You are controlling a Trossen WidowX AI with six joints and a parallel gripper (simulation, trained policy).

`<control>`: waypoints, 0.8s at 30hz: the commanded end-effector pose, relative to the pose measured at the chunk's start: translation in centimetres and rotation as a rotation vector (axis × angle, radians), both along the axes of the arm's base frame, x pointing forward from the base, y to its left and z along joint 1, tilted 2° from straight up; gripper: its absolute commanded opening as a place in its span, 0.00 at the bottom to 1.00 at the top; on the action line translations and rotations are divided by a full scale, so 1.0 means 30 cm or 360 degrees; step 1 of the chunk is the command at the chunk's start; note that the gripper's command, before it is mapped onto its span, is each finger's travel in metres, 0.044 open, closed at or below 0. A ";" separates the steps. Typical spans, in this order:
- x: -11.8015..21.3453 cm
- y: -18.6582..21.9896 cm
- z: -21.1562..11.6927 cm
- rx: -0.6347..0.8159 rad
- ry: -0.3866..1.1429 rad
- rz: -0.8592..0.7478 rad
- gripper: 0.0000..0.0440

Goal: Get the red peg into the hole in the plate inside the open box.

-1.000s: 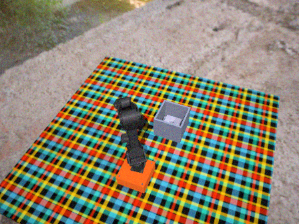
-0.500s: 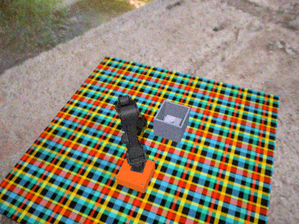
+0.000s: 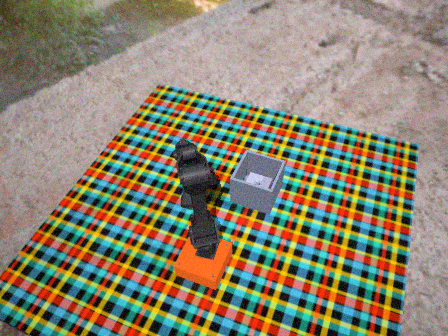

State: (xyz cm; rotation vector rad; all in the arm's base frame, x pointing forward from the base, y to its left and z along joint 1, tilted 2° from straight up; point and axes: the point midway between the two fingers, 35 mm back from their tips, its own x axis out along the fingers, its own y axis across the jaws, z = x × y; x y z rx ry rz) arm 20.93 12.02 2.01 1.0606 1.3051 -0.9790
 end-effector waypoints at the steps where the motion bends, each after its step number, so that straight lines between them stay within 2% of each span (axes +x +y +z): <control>1: 0.027 0.007 0.051 0.0048 -0.0063 -0.0013 0.00; 12: 0.111 -0.014 0.211 0.0102 -0.0244 -0.0002 0.00; 24: 0.179 -0.122 0.367 0.0046 -0.0365 -0.0002 0.00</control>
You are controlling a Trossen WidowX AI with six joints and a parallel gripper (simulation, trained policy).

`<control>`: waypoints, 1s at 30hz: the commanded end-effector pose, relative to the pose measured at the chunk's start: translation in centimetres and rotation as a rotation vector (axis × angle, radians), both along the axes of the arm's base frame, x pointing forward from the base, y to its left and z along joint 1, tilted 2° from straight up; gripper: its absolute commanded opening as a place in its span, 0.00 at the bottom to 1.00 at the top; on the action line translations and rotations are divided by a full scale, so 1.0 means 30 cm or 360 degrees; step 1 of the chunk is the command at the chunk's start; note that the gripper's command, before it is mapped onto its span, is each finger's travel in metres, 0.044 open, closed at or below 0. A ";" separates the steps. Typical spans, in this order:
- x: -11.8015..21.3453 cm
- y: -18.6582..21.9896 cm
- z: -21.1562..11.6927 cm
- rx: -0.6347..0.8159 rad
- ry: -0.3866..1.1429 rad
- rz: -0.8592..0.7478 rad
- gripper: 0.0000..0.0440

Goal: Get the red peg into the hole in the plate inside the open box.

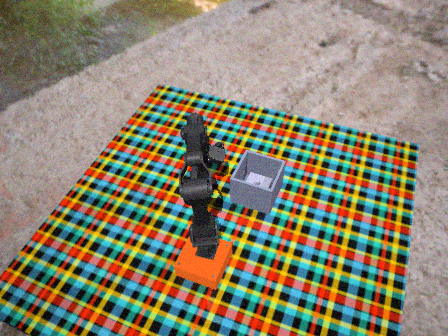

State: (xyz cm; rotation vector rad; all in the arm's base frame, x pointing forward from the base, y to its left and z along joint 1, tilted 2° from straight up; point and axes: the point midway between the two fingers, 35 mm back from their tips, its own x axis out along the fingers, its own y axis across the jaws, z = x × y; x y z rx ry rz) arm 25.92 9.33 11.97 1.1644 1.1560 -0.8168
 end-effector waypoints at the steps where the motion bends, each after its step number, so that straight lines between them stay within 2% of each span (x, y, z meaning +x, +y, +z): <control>1: 0.017 -0.044 0.044 -0.0030 -0.0032 -0.0009 0.00; 12: 0.052 -0.177 0.096 -0.0121 -0.0051 -0.0070 0.00; 30: 0.079 -0.358 0.087 -0.0205 0.0036 -0.0146 0.00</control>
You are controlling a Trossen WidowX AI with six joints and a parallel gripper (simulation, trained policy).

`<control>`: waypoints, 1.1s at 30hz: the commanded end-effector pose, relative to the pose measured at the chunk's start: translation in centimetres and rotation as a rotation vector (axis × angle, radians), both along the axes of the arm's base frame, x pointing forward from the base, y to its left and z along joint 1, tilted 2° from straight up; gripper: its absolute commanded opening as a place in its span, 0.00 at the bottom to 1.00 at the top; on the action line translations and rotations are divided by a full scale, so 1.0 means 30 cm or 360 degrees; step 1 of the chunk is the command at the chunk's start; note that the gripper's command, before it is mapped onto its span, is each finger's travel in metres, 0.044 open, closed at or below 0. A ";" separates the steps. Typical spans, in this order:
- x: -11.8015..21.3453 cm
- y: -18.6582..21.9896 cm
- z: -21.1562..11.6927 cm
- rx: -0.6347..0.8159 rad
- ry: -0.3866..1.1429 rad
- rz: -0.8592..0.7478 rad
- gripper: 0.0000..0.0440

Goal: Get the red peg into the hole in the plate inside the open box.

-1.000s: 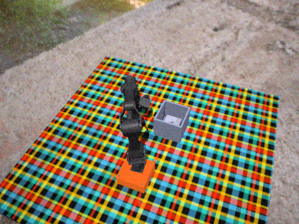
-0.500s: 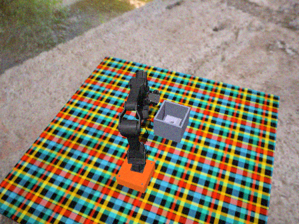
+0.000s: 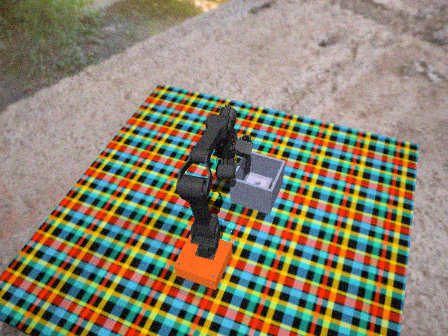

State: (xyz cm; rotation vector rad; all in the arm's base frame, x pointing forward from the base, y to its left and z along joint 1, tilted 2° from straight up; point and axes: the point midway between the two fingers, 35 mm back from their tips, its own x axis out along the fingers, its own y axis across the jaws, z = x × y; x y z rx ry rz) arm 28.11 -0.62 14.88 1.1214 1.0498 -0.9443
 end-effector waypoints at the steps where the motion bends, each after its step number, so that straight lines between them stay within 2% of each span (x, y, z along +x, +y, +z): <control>1: 0.008 -0.035 -0.012 -0.0014 0.0035 -0.0008 0.00; 16: 0.040 -0.146 -0.052 -0.0015 0.0106 -0.0027 0.00; 33: 0.077 -0.245 -0.171 -0.0002 0.0170 -0.0032 0.00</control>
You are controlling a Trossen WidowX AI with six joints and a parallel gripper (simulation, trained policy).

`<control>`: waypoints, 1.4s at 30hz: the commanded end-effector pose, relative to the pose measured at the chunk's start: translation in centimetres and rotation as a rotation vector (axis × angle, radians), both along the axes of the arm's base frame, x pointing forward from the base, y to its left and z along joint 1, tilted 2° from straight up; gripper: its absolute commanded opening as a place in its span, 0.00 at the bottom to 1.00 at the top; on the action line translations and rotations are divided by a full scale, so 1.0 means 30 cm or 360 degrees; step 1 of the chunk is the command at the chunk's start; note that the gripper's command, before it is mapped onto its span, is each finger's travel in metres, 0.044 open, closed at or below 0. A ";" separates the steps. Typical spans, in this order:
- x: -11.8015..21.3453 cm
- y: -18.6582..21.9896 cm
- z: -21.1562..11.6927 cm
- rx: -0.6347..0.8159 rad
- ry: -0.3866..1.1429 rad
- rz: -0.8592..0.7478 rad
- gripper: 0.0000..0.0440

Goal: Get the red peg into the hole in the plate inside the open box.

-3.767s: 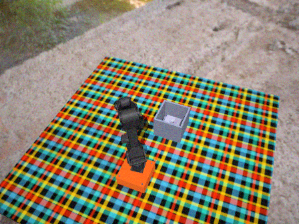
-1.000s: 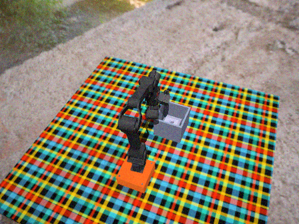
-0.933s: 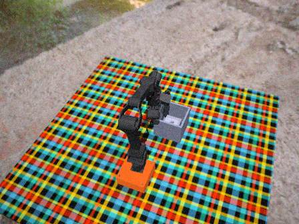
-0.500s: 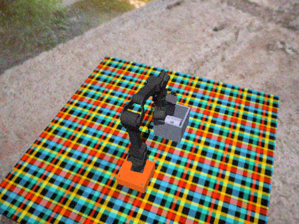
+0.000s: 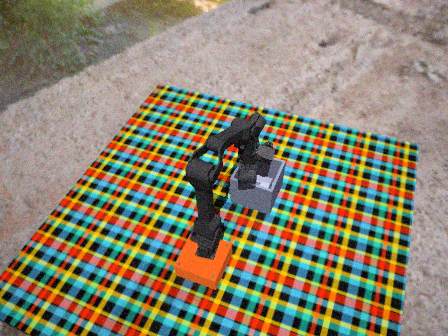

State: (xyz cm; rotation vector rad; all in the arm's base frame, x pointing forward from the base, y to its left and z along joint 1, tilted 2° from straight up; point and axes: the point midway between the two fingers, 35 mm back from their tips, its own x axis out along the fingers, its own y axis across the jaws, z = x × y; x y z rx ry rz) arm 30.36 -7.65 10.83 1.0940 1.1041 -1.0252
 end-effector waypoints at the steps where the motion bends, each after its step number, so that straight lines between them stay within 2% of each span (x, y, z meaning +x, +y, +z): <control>1: 0.004 -0.014 -0.044 0.0017 0.0031 0.0006 0.00; 27: 0.072 -0.076 -0.223 0.0039 0.0070 0.0126 0.01; 29: 0.074 -0.080 -0.232 0.0036 0.0083 0.0137 0.06; 34: 0.074 -0.079 -0.251 0.0053 0.0128 0.0161 0.29; 37: 0.081 -0.077 -0.244 0.0088 0.0123 0.0168 0.32; 42: 0.086 -0.087 -0.222 0.0165 0.0115 0.0162 0.43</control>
